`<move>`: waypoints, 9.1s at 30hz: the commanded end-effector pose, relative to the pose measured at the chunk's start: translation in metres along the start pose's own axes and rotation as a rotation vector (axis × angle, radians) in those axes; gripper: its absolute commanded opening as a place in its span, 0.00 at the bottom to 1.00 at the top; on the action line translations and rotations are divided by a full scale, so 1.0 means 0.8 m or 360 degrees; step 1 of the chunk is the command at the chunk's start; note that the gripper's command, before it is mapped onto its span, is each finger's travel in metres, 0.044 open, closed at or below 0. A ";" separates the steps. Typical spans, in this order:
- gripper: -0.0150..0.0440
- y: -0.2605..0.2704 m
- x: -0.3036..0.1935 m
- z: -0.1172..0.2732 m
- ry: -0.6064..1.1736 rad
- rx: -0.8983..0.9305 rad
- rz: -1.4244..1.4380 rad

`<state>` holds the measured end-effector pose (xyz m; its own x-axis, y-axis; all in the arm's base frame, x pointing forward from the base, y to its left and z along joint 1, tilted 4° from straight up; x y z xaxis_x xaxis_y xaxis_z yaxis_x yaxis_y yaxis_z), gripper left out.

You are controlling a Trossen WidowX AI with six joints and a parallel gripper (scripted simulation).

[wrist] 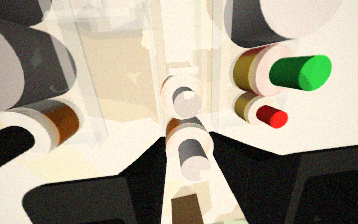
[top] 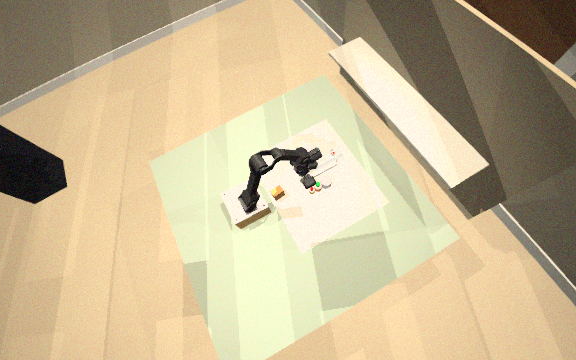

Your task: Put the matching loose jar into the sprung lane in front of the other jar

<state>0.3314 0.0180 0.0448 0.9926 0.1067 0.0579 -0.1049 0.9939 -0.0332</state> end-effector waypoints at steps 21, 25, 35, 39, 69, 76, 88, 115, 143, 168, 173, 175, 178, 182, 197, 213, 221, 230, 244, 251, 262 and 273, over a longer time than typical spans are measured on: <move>0.25 -0.001 0.023 0.011 -0.0053 0.0005 0.0004; 0.25 -0.001 0.023 0.011 -0.0053 0.0005 0.0004; 0.25 -0.001 0.023 0.010 -0.0053 0.0005 0.0004; 0.25 -0.001 0.023 0.009 -0.0053 0.0005 0.0004; 0.25 -0.001 0.023 0.007 -0.0053 0.0005 0.0004; 0.25 -0.001 0.023 0.007 -0.0053 0.0005 0.0004; 0.25 -0.001 0.025 0.007 -0.0054 0.0005 0.0004; 0.25 -0.002 0.030 0.007 -0.0054 0.0005 0.0004; 0.25 -0.002 0.031 -0.001 -0.0054 0.0005 0.0004; 0.25 -0.002 0.030 -0.009 -0.0054 0.0005 0.0004; 0.25 -0.002 0.029 -0.011 -0.0054 0.0005 0.0004; 0.25 -0.002 0.029 -0.012 -0.0054 0.0005 0.0004; 0.25 -0.002 0.029 -0.013 -0.0054 0.0005 0.0004; 0.25 -0.002 0.029 -0.014 -0.0054 0.0005 0.0004; 0.25 -0.002 0.028 -0.019 -0.0054 0.0005 0.0004; 0.25 -0.002 0.025 -0.022 -0.0053 0.0005 0.0004; 0.25 -0.002 0.024 -0.022 -0.0053 0.0005 0.0004; 0.25 -0.002 0.022 -0.022 -0.0053 0.0005 0.0004; 0.25 -0.002 0.019 -0.023 -0.0052 0.0005 0.0004; 0.25 -0.001 0.017 -0.023 -0.0052 0.0005 0.0004; 0.25 -0.001 0.015 -0.023 -0.0052 0.0005 0.0004; 0.25 -0.001 0.009 -0.023 -0.0051 0.0005 0.0004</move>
<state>0.3414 0.0173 0.0270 0.9905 0.1088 0.0843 -0.1064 0.9938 -0.0328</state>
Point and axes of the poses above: the point midway between the two fingers, 35 mm back from their tips, its own z axis back along the fingers, its own y axis across the jaws, x = y × z, the point moved 4 cm from there along z, back along the fingers, and after that the axes turned 7 degrees about z, right-handed, at the moved point
